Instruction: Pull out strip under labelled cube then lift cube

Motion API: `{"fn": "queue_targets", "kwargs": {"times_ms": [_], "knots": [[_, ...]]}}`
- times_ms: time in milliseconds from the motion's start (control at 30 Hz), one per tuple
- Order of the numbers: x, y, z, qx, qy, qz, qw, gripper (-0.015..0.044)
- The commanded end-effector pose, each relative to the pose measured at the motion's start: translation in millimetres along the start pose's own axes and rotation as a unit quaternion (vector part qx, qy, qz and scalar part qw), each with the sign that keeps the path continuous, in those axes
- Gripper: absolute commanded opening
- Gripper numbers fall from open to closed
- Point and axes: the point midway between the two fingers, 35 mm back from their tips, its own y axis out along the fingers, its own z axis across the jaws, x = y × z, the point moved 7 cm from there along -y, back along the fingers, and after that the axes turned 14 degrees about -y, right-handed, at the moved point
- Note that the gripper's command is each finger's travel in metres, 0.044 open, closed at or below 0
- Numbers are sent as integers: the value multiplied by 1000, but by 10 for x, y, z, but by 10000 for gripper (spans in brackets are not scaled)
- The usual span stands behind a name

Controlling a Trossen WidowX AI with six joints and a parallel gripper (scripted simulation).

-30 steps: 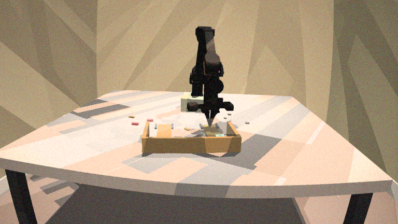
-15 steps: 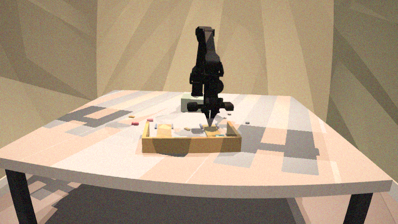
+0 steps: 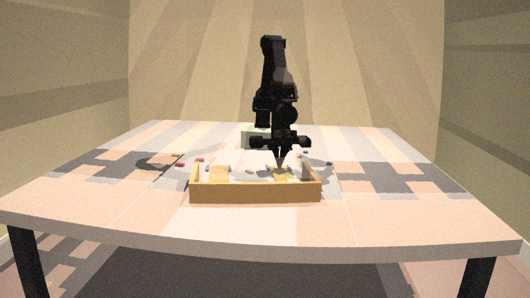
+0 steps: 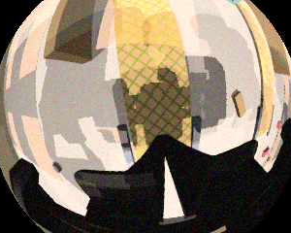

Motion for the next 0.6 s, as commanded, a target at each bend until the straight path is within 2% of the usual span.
{"fn": "queue_targets", "kwargs": {"times_ms": [0, 567], "knots": [[2, 25, -4, -1, 3, 1, 1000, 0], [9, 42, -5, -1, 3, 1, 1000, 0]]}}
